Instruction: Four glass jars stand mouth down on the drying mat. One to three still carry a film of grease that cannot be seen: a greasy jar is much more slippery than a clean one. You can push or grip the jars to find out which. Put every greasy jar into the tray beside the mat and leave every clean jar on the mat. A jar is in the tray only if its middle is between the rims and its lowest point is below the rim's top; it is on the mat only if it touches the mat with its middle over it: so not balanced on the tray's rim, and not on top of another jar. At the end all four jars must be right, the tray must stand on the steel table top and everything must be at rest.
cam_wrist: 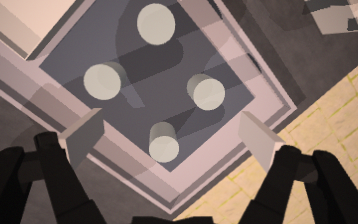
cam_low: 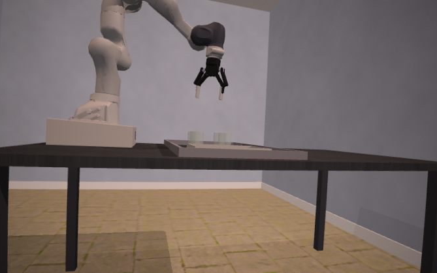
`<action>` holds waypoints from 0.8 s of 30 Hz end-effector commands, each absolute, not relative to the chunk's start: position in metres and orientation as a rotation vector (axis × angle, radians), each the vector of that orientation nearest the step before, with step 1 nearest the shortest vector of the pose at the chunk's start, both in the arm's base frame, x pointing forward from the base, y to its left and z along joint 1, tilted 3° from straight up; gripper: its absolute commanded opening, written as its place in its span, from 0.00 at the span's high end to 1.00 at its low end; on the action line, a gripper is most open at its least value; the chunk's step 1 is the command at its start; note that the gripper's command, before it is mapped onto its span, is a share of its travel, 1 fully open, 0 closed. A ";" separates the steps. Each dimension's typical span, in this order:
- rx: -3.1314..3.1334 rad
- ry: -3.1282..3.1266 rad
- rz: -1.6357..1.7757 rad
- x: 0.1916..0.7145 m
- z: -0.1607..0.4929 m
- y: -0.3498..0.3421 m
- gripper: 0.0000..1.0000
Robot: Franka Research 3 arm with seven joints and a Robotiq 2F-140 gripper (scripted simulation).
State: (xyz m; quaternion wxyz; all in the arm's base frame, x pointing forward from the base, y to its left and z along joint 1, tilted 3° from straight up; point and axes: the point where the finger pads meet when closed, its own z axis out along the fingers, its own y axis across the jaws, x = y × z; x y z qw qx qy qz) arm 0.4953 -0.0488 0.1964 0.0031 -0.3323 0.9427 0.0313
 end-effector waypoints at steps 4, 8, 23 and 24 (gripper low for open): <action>-0.906 2.994 0.084 0.499 0.196 -0.049 0.00; -0.764 3.027 0.074 0.500 0.190 -0.050 0.00; -0.638 3.051 0.065 0.500 0.185 -0.051 0.00; -0.494 3.071 0.054 0.501 0.181 -0.051 0.00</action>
